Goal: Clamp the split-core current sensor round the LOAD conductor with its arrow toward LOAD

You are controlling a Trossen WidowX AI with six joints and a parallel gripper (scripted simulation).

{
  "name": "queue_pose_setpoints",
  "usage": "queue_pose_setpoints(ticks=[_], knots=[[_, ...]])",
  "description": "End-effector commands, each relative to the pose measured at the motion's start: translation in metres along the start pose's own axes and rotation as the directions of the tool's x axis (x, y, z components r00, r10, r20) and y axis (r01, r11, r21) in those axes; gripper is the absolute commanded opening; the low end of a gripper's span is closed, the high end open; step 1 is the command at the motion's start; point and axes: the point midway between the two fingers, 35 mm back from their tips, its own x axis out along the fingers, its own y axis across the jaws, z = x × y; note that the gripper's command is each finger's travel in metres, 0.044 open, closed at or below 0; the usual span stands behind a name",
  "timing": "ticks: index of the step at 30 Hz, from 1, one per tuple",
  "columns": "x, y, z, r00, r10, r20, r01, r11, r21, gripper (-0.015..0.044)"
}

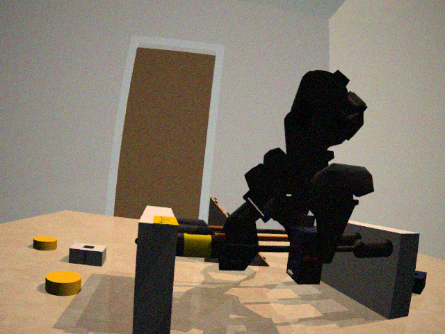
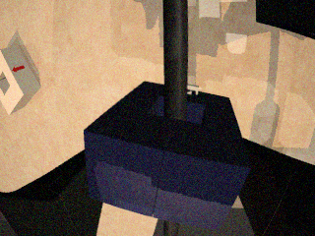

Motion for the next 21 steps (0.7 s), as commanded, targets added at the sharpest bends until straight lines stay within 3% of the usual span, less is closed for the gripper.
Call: queue_pose_setpoints(ticks=[1, 14, 18, 21], knots=[[0.0000, 0.0000, 0.0000, 1.000, 0.000, 0.000, 0.000, 1.000, 0.000, 0.0185], [0.0000, 0.0000, 0.0000, 1.000, 0.000, 0.000, 0.000, 1.000, 0.000, 0.0098], [-0.0020, 0.0006, 0.0000, 1.000, -0.005, 0.003, 0.005, 1.000, 0.000, 0.0000], [-0.0013, -0.0009, -0.0008, 1.000, -0.008, -0.002, 0.008, 1.000, 0.006, 0.0000]])
